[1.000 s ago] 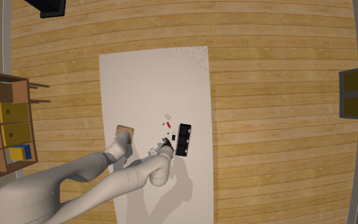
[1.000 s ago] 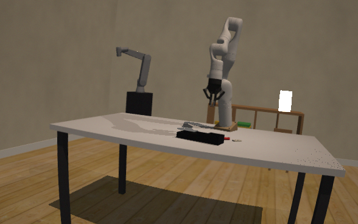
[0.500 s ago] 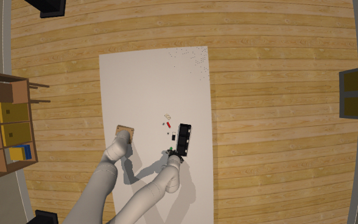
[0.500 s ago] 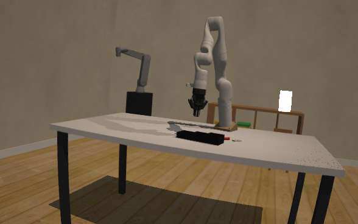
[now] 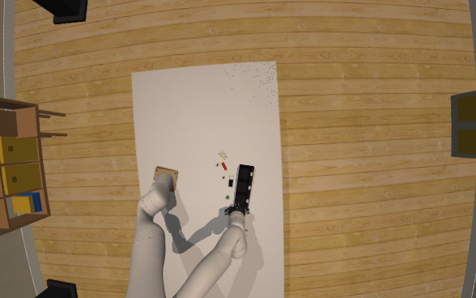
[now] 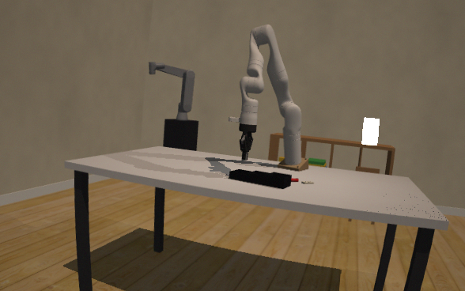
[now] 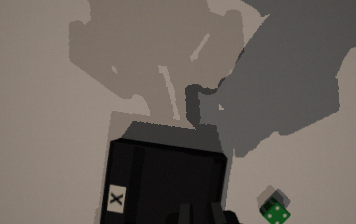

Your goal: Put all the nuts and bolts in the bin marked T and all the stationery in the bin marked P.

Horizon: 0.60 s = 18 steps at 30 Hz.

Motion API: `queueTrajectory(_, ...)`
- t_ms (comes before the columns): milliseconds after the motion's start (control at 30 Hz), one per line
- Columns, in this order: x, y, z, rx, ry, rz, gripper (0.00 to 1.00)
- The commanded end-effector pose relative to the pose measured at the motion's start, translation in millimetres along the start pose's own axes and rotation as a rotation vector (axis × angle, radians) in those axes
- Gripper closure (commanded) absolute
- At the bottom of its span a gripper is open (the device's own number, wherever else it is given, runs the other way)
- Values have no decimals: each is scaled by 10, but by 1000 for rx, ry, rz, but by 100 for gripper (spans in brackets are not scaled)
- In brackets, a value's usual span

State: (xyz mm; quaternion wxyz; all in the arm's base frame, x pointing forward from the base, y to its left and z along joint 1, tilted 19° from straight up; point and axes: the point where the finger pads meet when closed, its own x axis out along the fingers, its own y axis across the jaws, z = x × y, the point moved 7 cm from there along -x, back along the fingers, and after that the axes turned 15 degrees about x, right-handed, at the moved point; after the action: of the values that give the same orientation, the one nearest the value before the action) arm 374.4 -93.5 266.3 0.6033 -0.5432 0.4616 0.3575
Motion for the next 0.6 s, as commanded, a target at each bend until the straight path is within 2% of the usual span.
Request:
queueTrajectory(0, 13, -20, -41, -147, -11, 6, 91)
queueTrajectory(367, 12, -21, -41, -689, -12, 2, 91)
queueTrajectory(433, 12, -21, -41, -689, -12, 2, 91)
queueTrajectory(567, 12, -22, -43, -896, -12, 0, 91)
